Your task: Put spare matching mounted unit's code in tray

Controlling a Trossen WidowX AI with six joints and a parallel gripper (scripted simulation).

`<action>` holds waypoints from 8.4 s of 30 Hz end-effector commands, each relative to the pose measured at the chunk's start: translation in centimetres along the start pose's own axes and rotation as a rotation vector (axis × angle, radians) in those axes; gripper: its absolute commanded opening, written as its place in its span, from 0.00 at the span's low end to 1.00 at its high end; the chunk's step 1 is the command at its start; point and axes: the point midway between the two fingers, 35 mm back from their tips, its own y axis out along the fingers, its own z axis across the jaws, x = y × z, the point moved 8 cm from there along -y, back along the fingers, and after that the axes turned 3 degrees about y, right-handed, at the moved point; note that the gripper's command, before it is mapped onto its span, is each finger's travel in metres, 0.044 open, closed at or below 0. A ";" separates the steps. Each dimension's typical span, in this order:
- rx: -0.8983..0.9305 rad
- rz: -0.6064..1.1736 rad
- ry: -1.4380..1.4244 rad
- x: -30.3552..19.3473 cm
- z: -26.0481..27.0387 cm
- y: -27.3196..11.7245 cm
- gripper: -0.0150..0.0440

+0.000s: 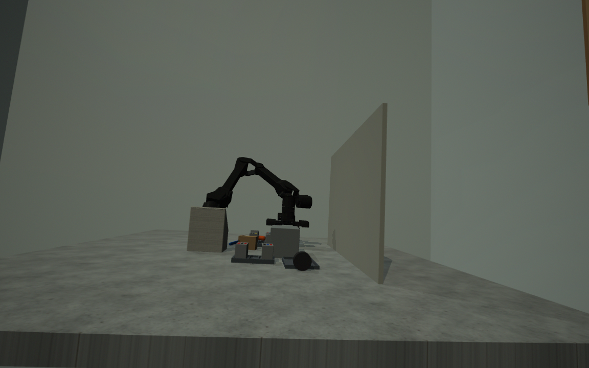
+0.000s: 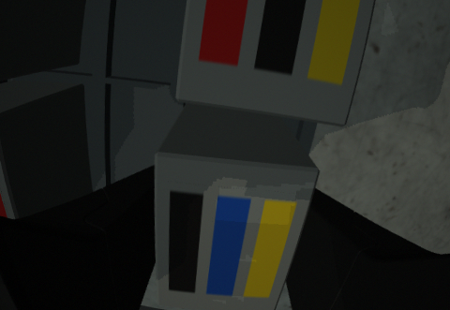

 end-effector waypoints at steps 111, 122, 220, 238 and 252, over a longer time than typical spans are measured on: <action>-0.004 0.026 0.002 -35.1 -2.7 -15.7 0.25; -0.004 0.027 0.002 -35.3 -2.9 -14.6 0.25; -0.006 0.026 0.002 -35.7 -3.4 -5.4 0.25; -0.006 0.024 0.001 -35.6 -3.2 -3.7 0.25; -0.006 0.022 0.001 -35.5 -3.0 -2.5 0.25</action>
